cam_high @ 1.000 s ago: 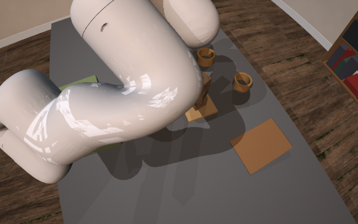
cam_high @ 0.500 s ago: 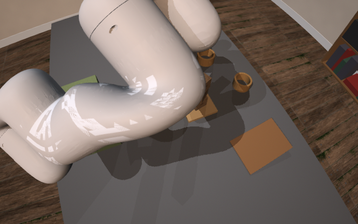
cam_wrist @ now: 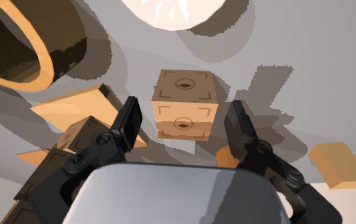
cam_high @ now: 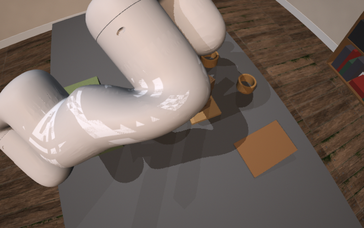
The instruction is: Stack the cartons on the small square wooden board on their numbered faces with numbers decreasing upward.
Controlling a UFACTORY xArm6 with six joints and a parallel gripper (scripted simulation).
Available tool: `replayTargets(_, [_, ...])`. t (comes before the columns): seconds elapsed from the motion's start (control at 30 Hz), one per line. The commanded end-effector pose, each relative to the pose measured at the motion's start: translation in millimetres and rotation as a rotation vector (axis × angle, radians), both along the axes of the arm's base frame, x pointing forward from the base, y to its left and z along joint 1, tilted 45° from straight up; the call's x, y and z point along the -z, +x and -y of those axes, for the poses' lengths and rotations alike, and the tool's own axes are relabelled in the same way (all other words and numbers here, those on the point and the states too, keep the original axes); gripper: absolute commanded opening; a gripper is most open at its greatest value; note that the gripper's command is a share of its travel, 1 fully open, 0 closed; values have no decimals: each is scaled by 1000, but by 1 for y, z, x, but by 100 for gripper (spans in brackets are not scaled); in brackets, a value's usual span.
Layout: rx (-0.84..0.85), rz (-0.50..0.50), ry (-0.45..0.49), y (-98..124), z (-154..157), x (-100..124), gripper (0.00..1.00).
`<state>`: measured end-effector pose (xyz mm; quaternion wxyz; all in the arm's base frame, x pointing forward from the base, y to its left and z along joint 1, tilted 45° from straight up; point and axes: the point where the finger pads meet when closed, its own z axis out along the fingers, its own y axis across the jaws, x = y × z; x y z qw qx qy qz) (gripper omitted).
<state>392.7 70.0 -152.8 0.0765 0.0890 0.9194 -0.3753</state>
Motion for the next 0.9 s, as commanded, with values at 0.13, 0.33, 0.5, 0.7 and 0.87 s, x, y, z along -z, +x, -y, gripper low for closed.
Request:
replayTargets(0.13, [-1, 3, 2, 1, 1, 2, 100])
replayTargets(0.33, [-1, 2, 3, 1, 2, 3, 100])
replayTargets(0.5, [-1, 2, 3, 1, 3, 4, 100])
replayTargets(0.7, [-1, 2, 3, 1, 4, 5, 100])
replayTargets(0.87, [-1, 2, 3, 1, 4, 5, 100])
